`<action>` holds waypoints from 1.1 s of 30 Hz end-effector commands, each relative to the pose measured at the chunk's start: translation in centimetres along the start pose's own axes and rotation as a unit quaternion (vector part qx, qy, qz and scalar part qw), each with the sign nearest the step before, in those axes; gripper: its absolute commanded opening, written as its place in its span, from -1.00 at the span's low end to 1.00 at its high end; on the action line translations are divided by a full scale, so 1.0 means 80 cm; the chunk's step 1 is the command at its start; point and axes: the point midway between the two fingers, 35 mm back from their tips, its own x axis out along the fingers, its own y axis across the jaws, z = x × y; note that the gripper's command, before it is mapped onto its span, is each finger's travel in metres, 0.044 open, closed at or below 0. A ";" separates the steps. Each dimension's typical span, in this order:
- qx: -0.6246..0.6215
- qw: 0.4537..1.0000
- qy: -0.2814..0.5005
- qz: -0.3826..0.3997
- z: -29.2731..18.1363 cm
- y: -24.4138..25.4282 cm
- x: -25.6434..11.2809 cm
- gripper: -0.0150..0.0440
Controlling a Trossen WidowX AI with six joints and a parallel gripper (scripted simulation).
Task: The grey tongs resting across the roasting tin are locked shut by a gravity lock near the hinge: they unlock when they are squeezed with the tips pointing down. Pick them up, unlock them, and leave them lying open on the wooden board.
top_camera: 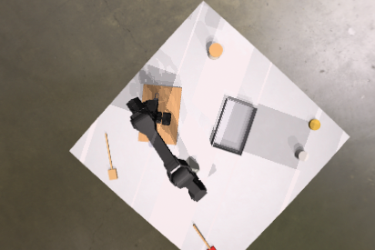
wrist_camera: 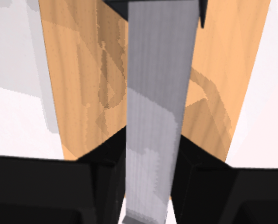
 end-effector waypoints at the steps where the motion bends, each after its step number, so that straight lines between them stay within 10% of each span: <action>1: -0.002 1.000 -0.001 -0.001 0.001 0.000 0.010 -1.00; 33: -0.002 1.000 -0.001 -0.002 -0.004 -0.003 0.075 -1.00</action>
